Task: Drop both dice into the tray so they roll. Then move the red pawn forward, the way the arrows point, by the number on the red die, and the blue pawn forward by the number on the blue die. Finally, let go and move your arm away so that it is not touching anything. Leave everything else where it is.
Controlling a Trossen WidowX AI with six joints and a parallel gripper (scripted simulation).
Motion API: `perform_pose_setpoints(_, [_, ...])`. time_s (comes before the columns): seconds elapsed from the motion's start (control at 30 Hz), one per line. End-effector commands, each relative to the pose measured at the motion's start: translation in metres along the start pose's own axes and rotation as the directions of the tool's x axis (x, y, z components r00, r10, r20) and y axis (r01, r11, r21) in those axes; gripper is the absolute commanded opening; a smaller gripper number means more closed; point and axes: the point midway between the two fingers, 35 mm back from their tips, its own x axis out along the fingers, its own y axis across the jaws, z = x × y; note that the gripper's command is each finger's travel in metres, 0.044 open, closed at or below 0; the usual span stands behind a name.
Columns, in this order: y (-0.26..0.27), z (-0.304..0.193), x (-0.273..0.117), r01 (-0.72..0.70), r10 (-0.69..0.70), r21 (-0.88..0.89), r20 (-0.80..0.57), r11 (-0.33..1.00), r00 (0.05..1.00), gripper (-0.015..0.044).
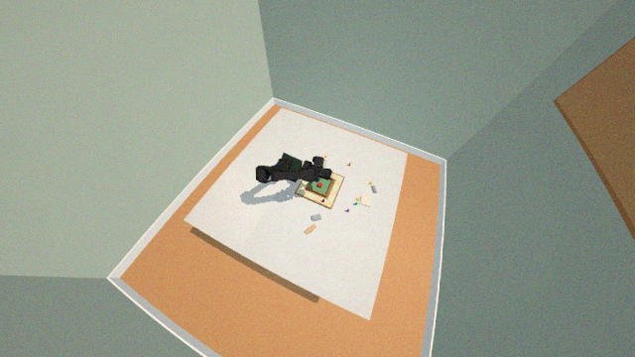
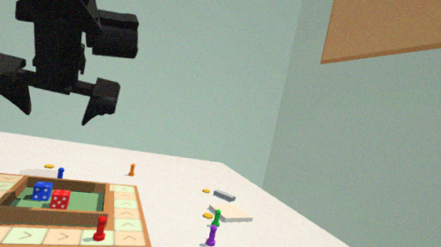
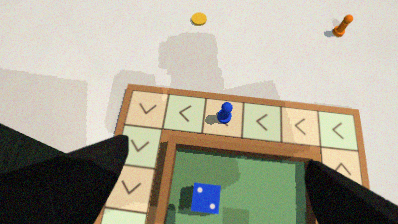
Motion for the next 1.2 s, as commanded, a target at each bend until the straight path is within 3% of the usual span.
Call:
perform_pose_setpoints(0.0, [0.005,-0.005,0.025,-0.055,0.061,0.028,-0.278,0.998,0.959,0.0440])
perform_pose_setpoints(0.13, [0.002,-0.011,0.041,-0.004,0.004,0.001,-0.588,1.000,0.809,0.0440])
perform_pose_setpoints(0.2, [-0.001,-0.010,0.044,0.028,-0.043,-0.032,-0.670,0.999,0.741,0.0440])
perform_pose_setpoints(0.33, [-0.002,-0.010,0.044,0.033,-0.049,-0.038,-0.680,0.999,0.732,0.0440])
perform_pose_setpoints(0.4, [0.003,-0.010,0.044,-0.003,-0.009,-0.018,-0.620,1.000,0.785,0.0440])
perform_pose_setpoints(0.53, [-0.030,-0.027,0.029,0.133,-0.025,0.128,-0.619,0.983,0.785,0.0335])
perform_pose_setpoints(0.7, [-0.084,-0.080,-0.005,0.380,-0.044,0.392,-0.645,0.838,0.763,0.0204])
perform_pose_setpoints(0.87, [-0.109,-0.134,-0.037,0.543,-0.038,0.543,-0.683,0.641,0.729,0.0200])
perform_pose_setpoints(1.17, [-0.107,-0.138,-0.039,0.550,-0.037,0.549,-0.686,0.629,0.727,0.0200])
